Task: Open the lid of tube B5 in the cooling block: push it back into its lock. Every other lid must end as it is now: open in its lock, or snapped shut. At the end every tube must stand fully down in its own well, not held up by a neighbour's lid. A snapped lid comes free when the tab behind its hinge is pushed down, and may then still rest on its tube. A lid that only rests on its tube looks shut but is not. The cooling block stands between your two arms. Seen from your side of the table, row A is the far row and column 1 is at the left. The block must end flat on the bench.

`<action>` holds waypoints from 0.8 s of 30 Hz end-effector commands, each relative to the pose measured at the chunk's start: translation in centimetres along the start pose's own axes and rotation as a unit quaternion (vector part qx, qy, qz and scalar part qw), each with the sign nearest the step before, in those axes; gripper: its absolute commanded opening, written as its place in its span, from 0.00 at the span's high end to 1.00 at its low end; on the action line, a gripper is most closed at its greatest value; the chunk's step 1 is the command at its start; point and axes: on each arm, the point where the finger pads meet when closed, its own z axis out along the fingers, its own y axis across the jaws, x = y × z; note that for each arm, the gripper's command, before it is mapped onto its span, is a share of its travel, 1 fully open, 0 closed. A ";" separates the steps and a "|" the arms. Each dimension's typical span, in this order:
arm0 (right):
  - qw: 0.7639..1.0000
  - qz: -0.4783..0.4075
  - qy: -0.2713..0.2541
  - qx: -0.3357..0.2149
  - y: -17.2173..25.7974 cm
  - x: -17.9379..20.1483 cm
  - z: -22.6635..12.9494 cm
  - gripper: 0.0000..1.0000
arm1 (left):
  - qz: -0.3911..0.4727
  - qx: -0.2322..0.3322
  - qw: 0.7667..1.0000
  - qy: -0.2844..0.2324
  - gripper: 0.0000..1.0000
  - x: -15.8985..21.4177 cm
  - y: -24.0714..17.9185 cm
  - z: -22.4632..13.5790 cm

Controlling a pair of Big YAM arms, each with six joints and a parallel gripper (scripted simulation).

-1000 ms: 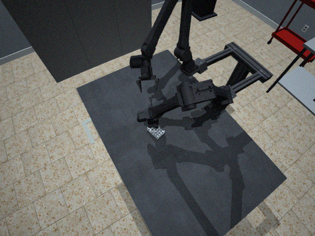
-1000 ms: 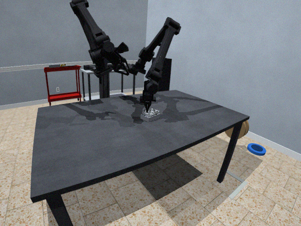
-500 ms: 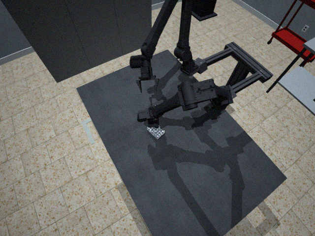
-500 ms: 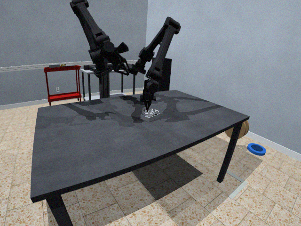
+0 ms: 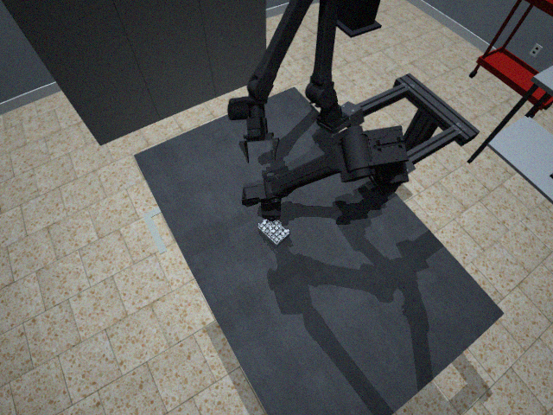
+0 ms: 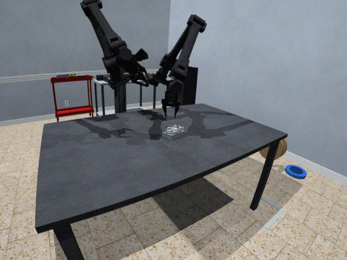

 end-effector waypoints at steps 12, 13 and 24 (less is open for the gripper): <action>1.000 -0.006 -0.007 0.010 -0.8 -0.8 -0.3 0.00 | 0.009 -0.012 0.987 -0.158 0.40 0.5 1.8 0.1; 1.000 -0.006 -0.007 0.010 -0.8 -0.8 -0.3 0.00 | 0.010 -0.011 0.986 -0.166 0.40 0.8 1.7 0.5; 1.000 -0.006 -0.007 0.010 -0.8 -0.8 -0.3 0.00 | 0.003 -0.009 0.962 -0.274 0.40 2.0 2.2 1.8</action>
